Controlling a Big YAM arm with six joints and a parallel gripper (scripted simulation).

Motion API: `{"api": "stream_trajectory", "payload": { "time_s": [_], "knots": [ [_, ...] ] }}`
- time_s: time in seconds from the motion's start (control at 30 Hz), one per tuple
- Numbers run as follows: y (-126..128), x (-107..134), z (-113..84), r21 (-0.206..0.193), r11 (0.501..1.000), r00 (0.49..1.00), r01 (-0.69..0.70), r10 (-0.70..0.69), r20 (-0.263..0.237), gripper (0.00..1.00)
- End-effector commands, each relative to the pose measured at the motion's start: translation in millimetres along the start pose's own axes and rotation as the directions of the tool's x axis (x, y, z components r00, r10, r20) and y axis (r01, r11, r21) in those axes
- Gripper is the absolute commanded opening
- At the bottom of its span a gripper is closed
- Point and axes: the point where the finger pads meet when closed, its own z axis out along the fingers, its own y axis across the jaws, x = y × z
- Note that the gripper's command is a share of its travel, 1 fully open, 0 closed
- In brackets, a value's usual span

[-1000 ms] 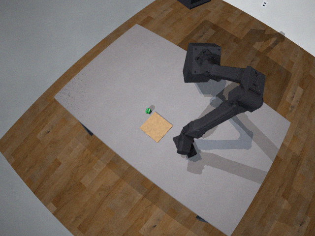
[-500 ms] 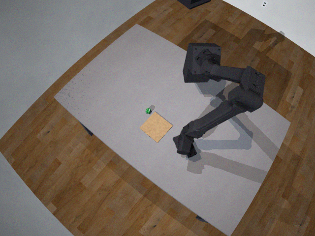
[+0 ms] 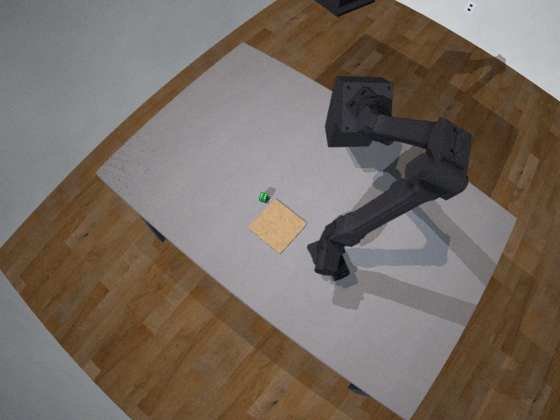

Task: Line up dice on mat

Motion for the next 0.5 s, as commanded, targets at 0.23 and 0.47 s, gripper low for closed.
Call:
{"api": "stream_trajectory", "payload": {
  "time_s": [0.23, 0.47],
  "knots": [
    [-2.2, -1.7, 3.6, 0.003, 1.0, 1.0, -0.006, 0.006, 0.004, 0.2],
    [-2.2, -1.7, 3.6, 0.003, 1.0, 1.0, -0.006, 0.006, 0.004, 0.2]
  ]
}}
